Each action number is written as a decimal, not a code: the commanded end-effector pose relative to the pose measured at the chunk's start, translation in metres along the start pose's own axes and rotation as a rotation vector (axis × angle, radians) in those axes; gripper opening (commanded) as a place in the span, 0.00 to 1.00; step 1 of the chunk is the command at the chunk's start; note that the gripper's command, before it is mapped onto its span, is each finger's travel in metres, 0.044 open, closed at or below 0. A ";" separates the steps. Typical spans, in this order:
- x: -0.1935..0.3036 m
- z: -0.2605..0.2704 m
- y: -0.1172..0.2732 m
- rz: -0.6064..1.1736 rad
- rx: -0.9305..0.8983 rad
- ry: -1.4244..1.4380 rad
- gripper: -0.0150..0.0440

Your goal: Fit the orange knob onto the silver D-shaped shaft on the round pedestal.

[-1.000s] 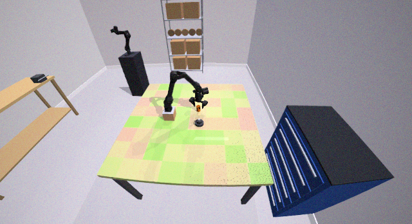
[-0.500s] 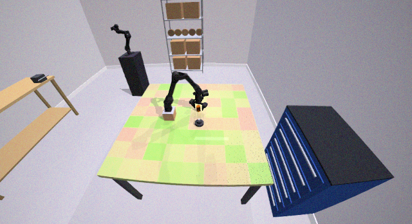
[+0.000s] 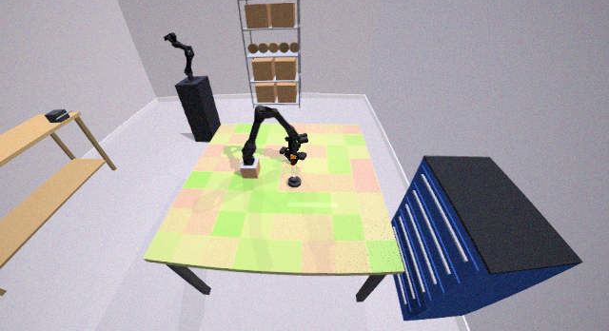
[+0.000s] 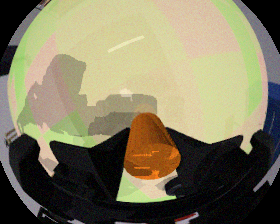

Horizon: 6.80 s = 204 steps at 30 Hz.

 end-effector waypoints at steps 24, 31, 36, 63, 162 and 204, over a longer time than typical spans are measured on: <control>-0.005 -0.008 0.051 -0.005 0.000 0.004 0.25; -0.005 -0.010 0.072 -0.005 0.000 0.004 0.25; -0.006 -0.010 0.088 -0.005 0.000 0.004 0.25; 0.014 -0.020 0.135 -0.003 0.000 -0.009 0.25; 0.183 -0.054 0.061 0.013 0.008 -0.544 0.25; 0.184 -0.054 0.049 0.013 0.008 -0.542 0.25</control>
Point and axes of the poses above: the point midway between the two fingers, 35 mm back from their tips, its own y axis back along the fingers, its own z axis across the jaws, x = y × z, the point moved 6 cm from there along y, back along the fingers, and after that the axes turned 13 degrees about y, right-handed, at the moved point
